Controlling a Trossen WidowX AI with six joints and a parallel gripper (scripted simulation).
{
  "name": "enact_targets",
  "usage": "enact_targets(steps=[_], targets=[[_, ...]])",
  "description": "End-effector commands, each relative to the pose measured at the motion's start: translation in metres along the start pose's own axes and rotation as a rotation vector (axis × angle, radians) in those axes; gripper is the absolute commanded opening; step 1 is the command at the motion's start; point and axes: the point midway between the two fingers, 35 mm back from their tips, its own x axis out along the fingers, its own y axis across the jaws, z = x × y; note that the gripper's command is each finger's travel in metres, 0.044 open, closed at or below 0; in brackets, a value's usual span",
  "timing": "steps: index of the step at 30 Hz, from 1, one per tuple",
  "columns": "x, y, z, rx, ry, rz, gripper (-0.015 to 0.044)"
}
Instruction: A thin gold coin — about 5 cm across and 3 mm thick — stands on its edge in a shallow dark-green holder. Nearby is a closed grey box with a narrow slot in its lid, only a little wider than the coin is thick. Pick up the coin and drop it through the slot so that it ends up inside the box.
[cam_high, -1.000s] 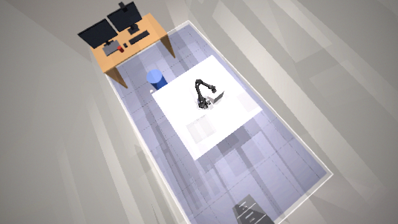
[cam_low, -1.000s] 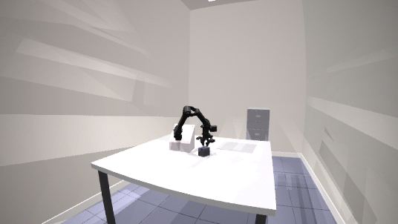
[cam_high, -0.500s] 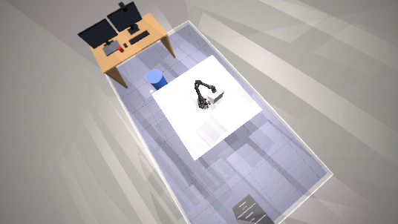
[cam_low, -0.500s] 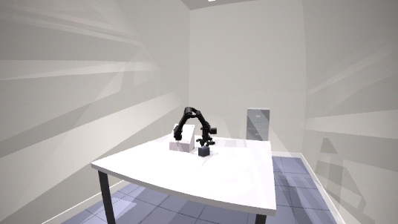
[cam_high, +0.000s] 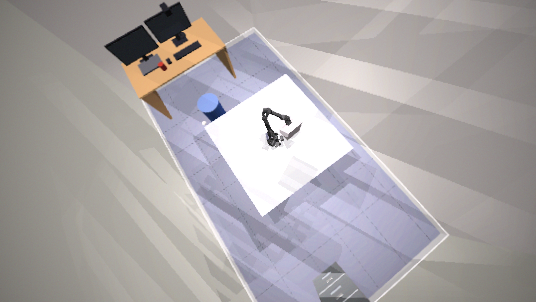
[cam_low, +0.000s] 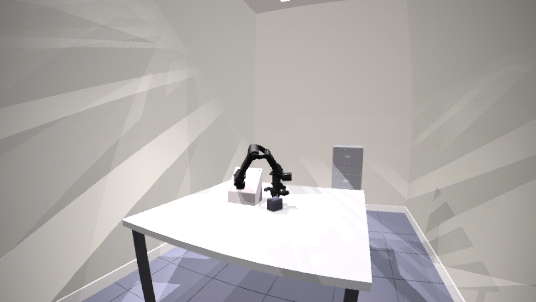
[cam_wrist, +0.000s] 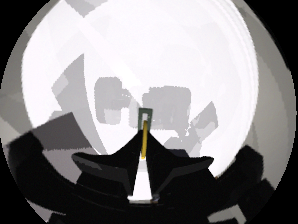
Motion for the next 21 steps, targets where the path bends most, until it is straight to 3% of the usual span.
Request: enact_targets(steps=[1,21], targets=[[-0.005,-0.001,0.000,-0.005,-0.001,-0.001,0.0000],[-0.053,-0.002,0.004,-0.006,-0.007,0.002,0.0000]])
